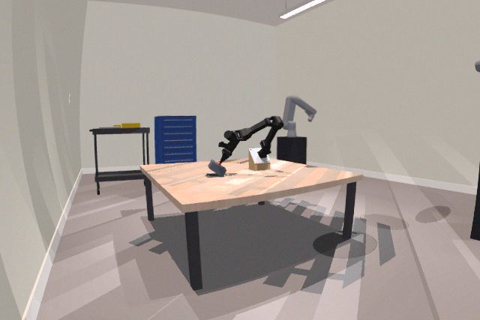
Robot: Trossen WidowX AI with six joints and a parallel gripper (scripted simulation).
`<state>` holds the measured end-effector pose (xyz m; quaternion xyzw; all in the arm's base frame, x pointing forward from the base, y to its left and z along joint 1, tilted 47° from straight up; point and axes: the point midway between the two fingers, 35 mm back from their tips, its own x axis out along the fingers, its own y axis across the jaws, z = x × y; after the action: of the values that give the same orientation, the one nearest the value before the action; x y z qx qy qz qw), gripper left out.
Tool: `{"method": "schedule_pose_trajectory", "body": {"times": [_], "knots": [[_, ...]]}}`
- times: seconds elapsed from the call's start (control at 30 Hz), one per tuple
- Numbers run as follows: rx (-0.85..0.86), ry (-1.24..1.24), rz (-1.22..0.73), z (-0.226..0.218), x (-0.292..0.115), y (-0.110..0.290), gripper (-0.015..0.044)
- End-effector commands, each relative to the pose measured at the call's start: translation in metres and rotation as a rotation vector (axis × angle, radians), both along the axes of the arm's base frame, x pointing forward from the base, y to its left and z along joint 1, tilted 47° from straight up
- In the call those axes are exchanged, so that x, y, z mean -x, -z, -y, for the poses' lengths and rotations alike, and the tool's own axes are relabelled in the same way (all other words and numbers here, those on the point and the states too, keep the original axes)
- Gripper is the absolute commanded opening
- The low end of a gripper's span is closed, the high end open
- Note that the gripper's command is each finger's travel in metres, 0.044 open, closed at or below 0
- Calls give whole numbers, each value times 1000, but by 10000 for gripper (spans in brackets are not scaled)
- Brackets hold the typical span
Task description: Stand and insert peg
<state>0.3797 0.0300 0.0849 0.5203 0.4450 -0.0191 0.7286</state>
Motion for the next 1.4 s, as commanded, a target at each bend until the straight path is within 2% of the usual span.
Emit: {"method": "schedule_pose_trajectory", "body": {"times": [0.0,0.37,1.37], "knots": [[0,0,1,0,0,0,157],[1,0,-1,2,2,-3,440],[3,6,-14,31,32,-38,440]]}}
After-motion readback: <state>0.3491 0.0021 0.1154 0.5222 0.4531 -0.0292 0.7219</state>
